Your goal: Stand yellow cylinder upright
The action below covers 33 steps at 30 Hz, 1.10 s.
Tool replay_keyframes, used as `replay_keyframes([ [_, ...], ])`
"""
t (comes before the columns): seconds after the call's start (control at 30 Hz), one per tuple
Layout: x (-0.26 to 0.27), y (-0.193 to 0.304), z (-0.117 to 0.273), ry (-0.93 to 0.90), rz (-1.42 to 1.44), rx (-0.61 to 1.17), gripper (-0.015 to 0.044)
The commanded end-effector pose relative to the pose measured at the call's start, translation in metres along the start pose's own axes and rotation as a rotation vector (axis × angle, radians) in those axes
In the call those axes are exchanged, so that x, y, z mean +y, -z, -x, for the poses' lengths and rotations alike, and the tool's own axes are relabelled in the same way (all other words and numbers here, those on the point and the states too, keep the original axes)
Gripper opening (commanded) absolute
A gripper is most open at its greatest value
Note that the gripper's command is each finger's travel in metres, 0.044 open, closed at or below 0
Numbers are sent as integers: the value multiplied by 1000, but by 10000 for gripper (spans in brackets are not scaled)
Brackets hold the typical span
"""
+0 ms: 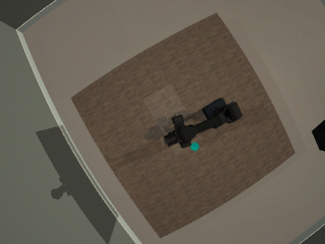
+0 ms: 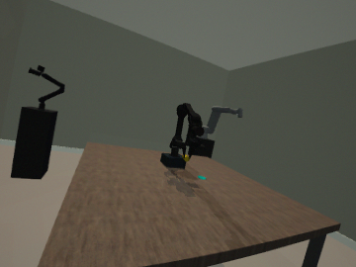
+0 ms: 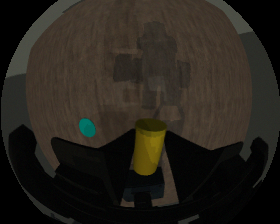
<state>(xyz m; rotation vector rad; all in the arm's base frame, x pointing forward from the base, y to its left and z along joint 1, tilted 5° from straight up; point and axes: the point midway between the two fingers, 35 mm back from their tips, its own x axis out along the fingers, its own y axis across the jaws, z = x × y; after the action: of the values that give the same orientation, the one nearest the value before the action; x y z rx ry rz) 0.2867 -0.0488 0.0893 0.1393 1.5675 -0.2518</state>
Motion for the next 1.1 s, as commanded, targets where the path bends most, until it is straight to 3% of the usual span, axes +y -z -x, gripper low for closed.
replay_keyframes([
  [0.0, 16, 2, 1, -8, 121, 3, 105],
  [1.07, 114, 38, 9, -19, 936, 2, 105],
])
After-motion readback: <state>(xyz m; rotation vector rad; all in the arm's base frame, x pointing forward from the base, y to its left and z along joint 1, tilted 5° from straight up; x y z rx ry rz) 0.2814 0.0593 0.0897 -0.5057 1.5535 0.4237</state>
